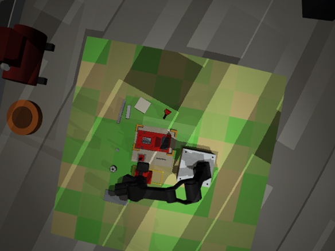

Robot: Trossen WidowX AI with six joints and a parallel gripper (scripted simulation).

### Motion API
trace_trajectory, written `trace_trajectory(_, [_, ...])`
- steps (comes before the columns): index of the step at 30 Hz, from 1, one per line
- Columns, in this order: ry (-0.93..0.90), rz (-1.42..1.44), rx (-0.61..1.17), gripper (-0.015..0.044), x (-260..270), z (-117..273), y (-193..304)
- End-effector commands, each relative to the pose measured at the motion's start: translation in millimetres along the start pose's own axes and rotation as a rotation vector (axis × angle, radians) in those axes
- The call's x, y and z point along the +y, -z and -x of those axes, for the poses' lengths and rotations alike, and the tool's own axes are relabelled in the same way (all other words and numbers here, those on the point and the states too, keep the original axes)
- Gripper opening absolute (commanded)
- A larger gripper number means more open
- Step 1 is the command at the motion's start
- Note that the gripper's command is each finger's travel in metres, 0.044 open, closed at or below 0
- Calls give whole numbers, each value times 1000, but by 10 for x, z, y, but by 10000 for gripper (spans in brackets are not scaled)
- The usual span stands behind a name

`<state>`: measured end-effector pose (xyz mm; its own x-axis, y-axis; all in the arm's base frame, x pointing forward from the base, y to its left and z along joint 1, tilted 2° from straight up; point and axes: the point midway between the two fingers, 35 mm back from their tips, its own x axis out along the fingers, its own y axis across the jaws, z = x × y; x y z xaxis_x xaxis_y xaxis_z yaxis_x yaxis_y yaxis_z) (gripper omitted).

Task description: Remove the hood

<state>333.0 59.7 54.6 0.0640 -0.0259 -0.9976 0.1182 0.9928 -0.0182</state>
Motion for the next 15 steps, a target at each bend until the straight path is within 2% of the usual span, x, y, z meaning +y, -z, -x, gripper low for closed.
trace_trajectory(1, [6,-3,6,0,147,-3,97])
trace_trajectory(15, [5,-3,5,0,241,-52,137])
